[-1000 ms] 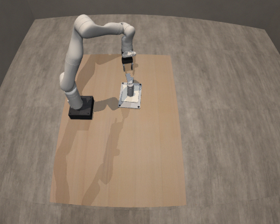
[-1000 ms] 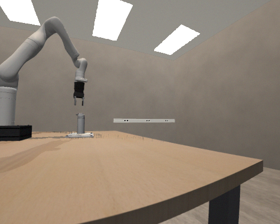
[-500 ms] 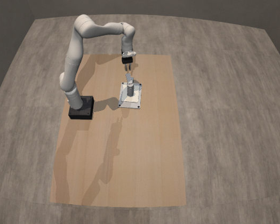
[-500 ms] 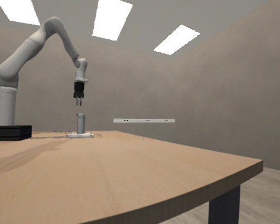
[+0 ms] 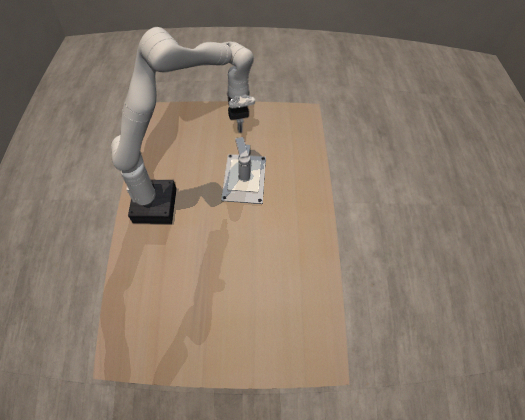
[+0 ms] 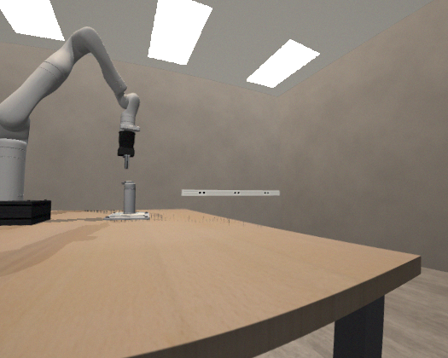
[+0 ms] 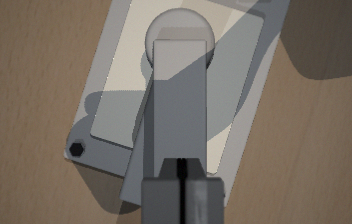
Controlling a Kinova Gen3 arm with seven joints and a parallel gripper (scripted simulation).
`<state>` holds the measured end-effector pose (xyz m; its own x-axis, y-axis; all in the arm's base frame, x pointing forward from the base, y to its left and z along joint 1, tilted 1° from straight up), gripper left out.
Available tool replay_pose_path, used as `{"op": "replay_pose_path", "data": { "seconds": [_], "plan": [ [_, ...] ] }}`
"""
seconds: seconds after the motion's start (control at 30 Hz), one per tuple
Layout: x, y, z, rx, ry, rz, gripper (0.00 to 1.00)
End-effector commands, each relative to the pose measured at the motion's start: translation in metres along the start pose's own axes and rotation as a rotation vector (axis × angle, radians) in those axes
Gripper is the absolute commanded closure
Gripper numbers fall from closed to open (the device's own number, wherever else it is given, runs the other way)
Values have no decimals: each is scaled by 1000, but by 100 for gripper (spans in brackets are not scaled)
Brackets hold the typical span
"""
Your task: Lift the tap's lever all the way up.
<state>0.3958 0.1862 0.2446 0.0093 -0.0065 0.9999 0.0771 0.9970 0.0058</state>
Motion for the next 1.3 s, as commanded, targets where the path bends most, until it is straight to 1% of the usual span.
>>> {"op": "replay_pose_path", "data": {
  "seconds": [0.0, 0.6, 0.63, 1.27],
  "plan": [
    [1, 0, 0, 0, -1, -1, 100],
    [1, 0, 0, 0, -1, -1, 100],
    [1, 0, 0, 0, -1, -1, 0],
    [1, 0, 0, 0, -1, -1, 0]
  ]
}}
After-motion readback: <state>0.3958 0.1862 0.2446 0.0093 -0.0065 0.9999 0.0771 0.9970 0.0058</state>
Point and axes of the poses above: the point where the finger pads meet when closed, its own x axis back along the fingers, its own z axis across the jaws, y = z × x, the point moved 8 cm from there along x, back along the fingers, and after that the axes turned 15 degrees about -x, right-handed, at the moved point
